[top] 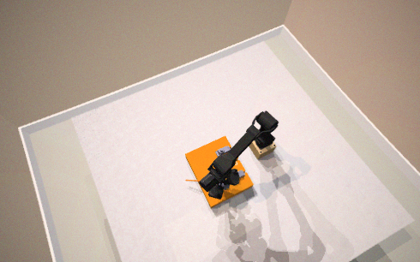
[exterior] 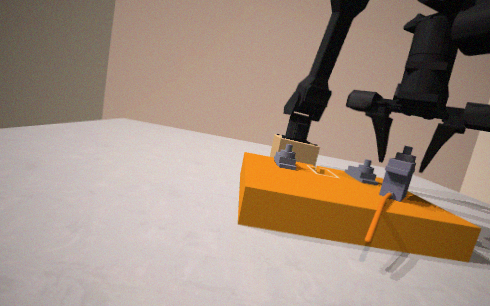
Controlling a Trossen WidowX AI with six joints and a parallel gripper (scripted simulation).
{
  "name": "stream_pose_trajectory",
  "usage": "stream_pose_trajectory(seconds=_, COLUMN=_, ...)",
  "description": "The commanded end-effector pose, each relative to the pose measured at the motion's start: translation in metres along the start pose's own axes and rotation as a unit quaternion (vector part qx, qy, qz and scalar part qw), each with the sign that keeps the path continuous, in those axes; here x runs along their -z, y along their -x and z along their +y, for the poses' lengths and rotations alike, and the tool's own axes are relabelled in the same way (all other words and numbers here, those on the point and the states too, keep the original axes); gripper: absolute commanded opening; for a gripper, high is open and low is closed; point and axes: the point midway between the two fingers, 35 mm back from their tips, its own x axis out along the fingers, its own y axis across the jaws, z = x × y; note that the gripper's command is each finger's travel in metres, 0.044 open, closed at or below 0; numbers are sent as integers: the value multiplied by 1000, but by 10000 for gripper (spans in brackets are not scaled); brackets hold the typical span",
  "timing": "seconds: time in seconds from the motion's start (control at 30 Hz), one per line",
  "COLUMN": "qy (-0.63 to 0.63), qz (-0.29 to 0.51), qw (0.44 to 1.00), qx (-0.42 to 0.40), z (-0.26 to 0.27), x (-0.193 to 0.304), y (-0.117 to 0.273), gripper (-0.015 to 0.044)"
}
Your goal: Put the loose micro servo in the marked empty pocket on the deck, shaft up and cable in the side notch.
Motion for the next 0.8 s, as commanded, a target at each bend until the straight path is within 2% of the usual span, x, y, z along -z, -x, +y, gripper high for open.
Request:
stream_pose_trajectory(seconds=0.0, qy=3, qz=-2, qw=1000, qx=0, z=0, x=-1, y=-1, gripper=151)
stream_pose_trajectory(seconds=0.03, qy=3, qz=-2, qw=1000, qx=0, z=0, x=-1, y=-1, gripper=125)
stream_pose_trajectory(seconds=0.23, qy=3, qz=-2, qw=1000, qx=0, z=0, x=-1, y=-1, gripper=85)
stream_pose_trajectory(seconds=0.33, qy=3, qz=-2, qw=1000, qx=0, z=0, x=-1, y=5, gripper=6)
stream_pose_trajectory(seconds=0.5, qy=2, qz=-2, qw=1000, qx=0, z=6, x=-4, y=26, gripper=0)
stream_pose_trajectory(seconds=0.77, qy=2, qz=-2, qw=1000, qx=0, z=12, x=-7, y=29, gripper=0)
